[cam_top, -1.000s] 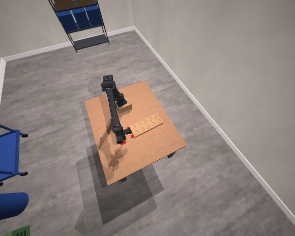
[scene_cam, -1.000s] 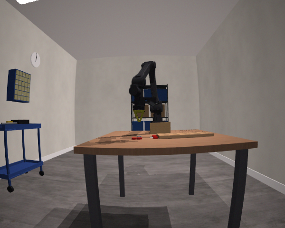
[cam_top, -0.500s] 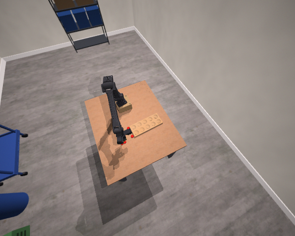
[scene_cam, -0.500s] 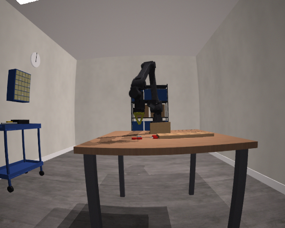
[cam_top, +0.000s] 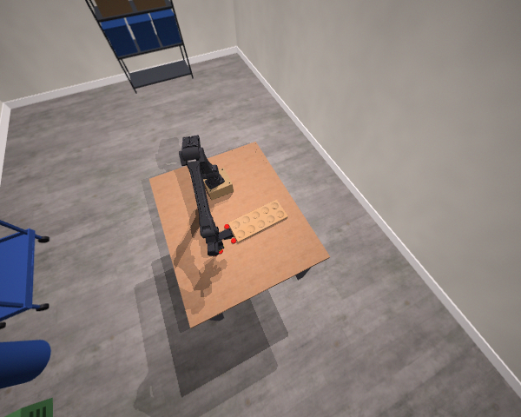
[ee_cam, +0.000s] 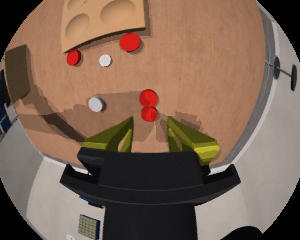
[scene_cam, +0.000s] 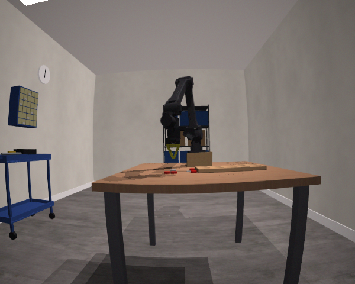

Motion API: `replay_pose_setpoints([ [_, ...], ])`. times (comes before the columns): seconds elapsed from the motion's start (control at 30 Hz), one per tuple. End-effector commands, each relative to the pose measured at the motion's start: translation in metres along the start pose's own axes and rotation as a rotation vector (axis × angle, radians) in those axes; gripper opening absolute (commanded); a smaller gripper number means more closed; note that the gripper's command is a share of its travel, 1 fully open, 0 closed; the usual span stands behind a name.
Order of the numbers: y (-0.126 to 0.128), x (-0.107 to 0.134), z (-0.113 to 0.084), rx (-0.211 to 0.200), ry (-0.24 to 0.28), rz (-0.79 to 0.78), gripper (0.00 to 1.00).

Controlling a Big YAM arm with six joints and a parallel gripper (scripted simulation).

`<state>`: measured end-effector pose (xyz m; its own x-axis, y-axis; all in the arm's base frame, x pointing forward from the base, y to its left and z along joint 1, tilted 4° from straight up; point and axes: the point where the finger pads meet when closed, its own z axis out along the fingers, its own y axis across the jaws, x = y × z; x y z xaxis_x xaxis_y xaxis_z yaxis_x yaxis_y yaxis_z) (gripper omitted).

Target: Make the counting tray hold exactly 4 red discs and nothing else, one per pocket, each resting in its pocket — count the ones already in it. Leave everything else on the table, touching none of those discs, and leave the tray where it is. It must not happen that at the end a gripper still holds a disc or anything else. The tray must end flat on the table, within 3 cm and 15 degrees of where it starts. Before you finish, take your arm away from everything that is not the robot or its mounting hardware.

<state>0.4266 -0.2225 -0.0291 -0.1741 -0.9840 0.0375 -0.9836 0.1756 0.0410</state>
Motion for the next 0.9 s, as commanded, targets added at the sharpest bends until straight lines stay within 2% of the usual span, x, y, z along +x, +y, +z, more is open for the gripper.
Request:
replay_pose_setpoints([
  [0.0,0.001,0.004,0.017,-0.008,0.000,-0.004,0.44],
  [0.2,0.001,0.005,0.023,-0.009,0.001,-0.003,0.44],
  [0.23,-0.004,0.006,0.022,0.002,0.004,-0.004,0.44],
  [0.3,0.001,0.004,0.028,-0.009,0.000,-0.004,0.44],
  [0.87,0.003,0.003,0.051,-0.009,0.000,-0.005,0.44],
])
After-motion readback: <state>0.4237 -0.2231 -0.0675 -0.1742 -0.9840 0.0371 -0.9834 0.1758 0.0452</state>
